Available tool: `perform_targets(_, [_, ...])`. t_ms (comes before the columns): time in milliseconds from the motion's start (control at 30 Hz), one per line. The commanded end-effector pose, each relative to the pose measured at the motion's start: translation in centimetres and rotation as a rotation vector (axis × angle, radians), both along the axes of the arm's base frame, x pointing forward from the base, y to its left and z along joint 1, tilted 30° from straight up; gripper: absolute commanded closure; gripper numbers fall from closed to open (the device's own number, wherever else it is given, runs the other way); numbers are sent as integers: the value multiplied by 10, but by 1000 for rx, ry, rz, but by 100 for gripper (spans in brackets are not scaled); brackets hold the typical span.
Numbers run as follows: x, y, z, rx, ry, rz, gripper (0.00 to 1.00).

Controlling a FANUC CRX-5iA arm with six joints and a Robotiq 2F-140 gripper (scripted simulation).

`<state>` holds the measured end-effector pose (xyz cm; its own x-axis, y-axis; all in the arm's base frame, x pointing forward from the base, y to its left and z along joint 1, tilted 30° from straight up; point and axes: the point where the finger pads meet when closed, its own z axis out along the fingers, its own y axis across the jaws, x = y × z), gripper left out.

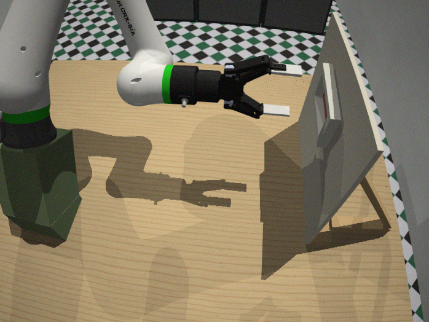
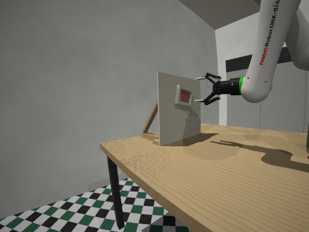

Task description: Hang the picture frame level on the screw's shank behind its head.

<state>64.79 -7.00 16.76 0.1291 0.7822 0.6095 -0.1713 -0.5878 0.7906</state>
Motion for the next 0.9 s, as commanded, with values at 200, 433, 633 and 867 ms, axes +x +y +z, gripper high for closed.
perform_targets(200, [-2,-3,4,4,-11,-12,0])
perform_targets(433, [-4,-5,6,6,-18,-20,71])
perform_targets(633, [-4,-5,6,6,-18,-20,71])
perform_targets(867, [-4,-5,6,6,-18,-20,71])
